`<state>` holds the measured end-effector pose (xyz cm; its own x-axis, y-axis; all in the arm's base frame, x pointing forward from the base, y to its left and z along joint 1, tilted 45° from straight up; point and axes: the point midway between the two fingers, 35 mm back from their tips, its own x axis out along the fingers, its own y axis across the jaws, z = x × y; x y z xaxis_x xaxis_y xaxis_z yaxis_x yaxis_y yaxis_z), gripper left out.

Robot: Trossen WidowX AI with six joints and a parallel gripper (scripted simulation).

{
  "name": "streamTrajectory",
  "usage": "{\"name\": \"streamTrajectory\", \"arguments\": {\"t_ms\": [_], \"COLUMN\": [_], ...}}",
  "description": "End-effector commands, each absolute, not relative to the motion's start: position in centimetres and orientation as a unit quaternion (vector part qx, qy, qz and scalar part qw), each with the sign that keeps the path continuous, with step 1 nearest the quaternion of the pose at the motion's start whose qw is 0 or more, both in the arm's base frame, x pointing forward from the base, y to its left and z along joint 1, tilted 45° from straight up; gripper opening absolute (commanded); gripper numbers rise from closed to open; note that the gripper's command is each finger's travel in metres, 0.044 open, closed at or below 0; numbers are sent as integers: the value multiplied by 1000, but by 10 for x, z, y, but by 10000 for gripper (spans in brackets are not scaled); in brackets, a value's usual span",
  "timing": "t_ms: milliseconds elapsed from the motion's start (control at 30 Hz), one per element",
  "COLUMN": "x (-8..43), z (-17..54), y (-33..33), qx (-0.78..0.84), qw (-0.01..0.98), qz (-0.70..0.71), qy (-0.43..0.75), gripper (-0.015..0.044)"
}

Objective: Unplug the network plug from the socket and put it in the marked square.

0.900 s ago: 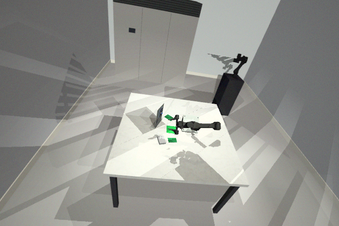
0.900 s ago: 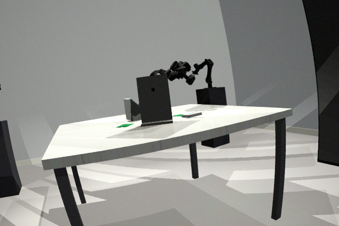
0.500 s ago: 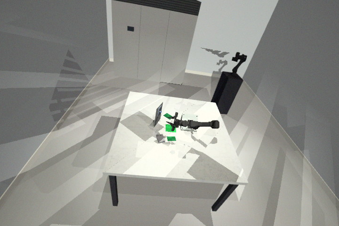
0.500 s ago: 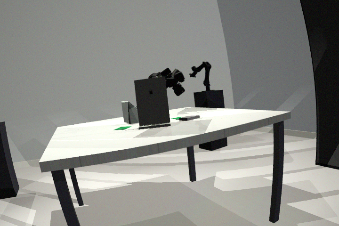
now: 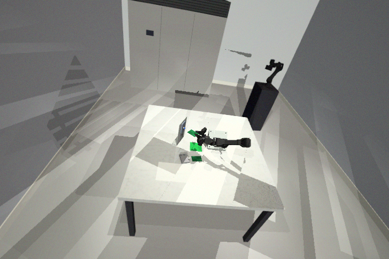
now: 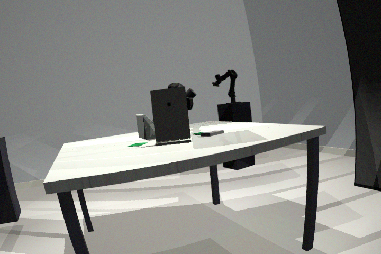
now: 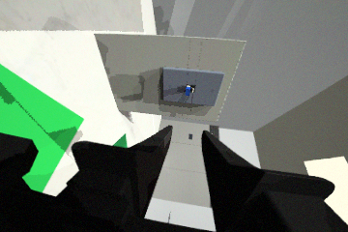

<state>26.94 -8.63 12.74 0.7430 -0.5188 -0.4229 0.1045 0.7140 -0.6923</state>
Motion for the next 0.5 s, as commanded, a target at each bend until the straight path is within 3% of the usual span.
{"name": "streamTrajectory", "arguments": {"t_ms": [0,467], "x": [267,297], "z": [123,116], "y": [-88,-101], "qx": [-343,-341], "qw": [865,865], "qz": [-180,-182], "qy": [320,321], "gripper": [156,156]}}
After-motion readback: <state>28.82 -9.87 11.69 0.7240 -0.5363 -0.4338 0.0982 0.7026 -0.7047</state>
